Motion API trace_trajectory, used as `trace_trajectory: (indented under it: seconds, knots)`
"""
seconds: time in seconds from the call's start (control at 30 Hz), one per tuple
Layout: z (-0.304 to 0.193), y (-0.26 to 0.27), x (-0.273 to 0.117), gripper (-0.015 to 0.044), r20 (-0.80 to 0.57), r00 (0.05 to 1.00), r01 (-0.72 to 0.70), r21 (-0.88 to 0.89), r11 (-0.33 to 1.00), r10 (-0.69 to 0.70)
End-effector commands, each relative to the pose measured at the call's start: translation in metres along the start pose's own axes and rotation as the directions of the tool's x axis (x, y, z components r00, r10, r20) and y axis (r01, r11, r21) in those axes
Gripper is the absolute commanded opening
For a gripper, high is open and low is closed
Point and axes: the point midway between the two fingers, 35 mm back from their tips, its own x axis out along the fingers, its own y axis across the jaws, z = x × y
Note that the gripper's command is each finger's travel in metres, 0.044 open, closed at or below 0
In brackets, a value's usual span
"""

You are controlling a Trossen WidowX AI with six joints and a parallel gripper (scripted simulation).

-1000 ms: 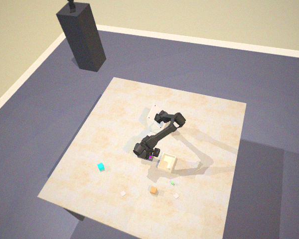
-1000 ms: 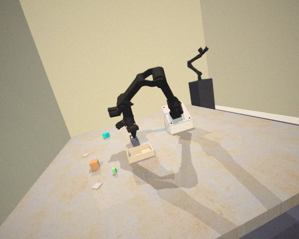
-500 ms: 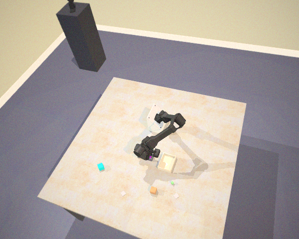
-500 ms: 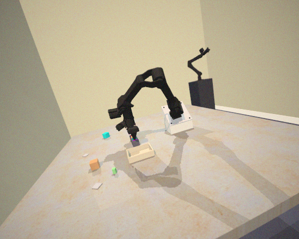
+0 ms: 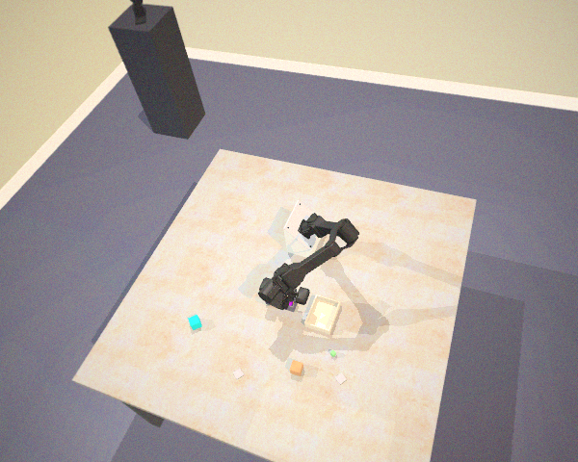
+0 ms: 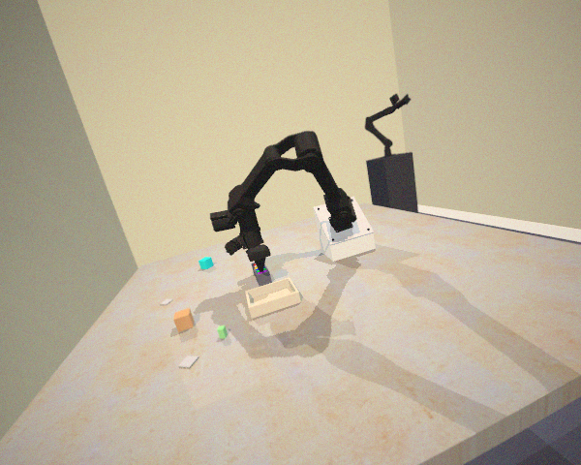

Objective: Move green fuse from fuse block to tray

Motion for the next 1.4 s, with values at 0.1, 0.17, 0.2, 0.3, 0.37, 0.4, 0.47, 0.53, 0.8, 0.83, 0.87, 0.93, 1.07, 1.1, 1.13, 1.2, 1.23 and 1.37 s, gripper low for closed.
trace_trajectory:
  seconds: [0.1,0.17,0.2,0.3,0.37,0.4,0.47,0.53,0.8,0.83,0.87,0.93,1.07,1.1,1.13,1.2,1.23,1.37]
  knots:
    - [0.0,0.0,-0.002,0.0,0.0,1.0,0.0,0.0,1.0,0.0]
    - [0.0,0.0,-0.003,0.0,0.0,1.0,0.0,0.0,1.0,0.0]
    - [0.0,0.0,-0.003,0.0,0.0,1.0,0.0,0.0,1.0,0.0]
    - [0.0,0.0,-0.005,0.0,0.0,1.0,0.0,0.0,1.0,0.0]
    - [0.0,0.0,-0.006,0.0,0.0,1.0,0.0,0.0,1.0,0.0]
    - [0.001,0.0,-0.006,0.0,0.0,1.0,0.0,0.001,1.0,0.0]
    - [0.001,0.0,-0.007,0.0,0.0,1.0,0.0,0.001,1.0,0.0]
    - [0.001,0.0,-0.008,0.0,0.0,1.0,0.0,0.001,1.0,0.0]
    - [0.001,0.0,-0.012,0.0,0.0,1.0,0.0,0.002,1.0,0.0]
    - [0.001,0.0,-0.013,0.0,0.0,1.0,0.0,0.002,1.0,0.0]
    - [0.001,0.0,-0.013,0.0,0.0,1.0,0.0,0.002,1.0,0.0]
    - [0.001,0.0,-0.014,0.0,0.0,1.0,0.0,0.002,1.0,0.0]
    - [0.001,-0.001,-0.016,0.0,0.001,1.0,0.0,0.003,1.0,0.0]
    - [0.001,-0.001,-0.017,0.0,0.001,1.0,0.0,0.003,1.0,0.0]
    - [0.001,-0.001,-0.017,0.0,0.001,1.0,0.0,0.003,1.0,0.0]
    - [0.001,-0.001,-0.018,0.0,0.001,1.0,-0.001,0.003,1.0,0.001]
    - [0.001,-0.001,-0.018,0.0,0.001,1.0,-0.001,0.003,1.0,0.001]
    - [0.001,-0.001,-0.02,0.0,0.001,1.0,-0.001,0.003,1.0,0.001]
